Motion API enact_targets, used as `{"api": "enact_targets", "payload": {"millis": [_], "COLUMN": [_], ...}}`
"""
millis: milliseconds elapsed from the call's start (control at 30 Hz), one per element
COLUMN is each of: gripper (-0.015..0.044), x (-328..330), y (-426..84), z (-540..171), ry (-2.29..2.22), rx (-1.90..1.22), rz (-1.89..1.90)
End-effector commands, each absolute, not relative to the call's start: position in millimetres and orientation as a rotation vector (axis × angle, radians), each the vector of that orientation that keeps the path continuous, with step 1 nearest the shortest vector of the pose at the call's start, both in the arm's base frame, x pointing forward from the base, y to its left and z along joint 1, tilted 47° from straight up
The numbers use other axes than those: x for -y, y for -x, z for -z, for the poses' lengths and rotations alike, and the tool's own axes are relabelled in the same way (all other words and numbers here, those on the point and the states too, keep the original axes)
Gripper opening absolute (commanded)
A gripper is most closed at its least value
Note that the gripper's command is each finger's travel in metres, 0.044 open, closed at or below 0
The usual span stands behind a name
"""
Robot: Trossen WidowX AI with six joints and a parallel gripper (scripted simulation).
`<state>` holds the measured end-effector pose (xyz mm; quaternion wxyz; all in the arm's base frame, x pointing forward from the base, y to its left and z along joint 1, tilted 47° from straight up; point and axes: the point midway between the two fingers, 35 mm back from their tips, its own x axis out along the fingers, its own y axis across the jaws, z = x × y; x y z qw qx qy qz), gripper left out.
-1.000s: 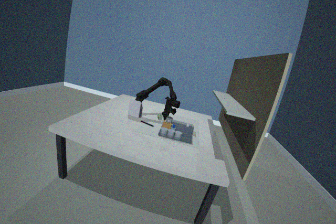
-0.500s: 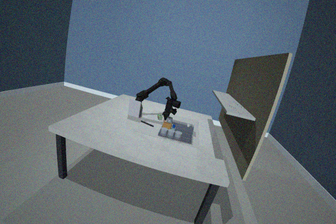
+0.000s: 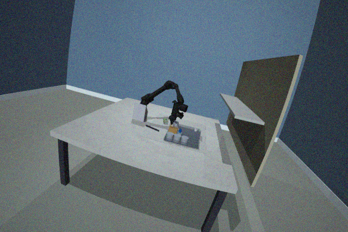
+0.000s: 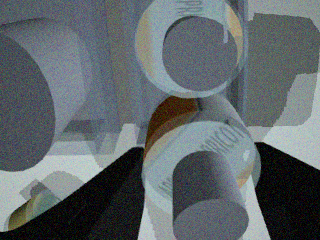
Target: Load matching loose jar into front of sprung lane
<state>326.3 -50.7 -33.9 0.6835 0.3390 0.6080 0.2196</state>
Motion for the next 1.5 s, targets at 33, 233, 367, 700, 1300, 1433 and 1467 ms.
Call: {"api": "enact_targets", "payload": {"millis": [33, 233, 367, 700, 1300, 1433, 1467], "gripper": [0.0000, 0.0000, 0.0000, 0.0000, 0.0000, 0.0000, 0.0000], "x": [54.8, 55.4, 55.8, 56.2, 56.1, 55.7, 55.5], "y": [-336.1, -337.9, -339.2, -342.1, -342.6, -342.7, -342.7], "z": [29.5, 28.8, 28.4, 27.8, 27.9, 28.3, 28.4], "ry": [-0.753, -0.753, -0.753, -0.752, -0.752, -0.753, -0.753], "rx": [-1.335, -1.335, -1.335, -1.334, -1.334, -1.334, -1.334], "rz": [-0.494, -0.494, -0.494, -0.494, -0.494, -0.494, -0.494]}}
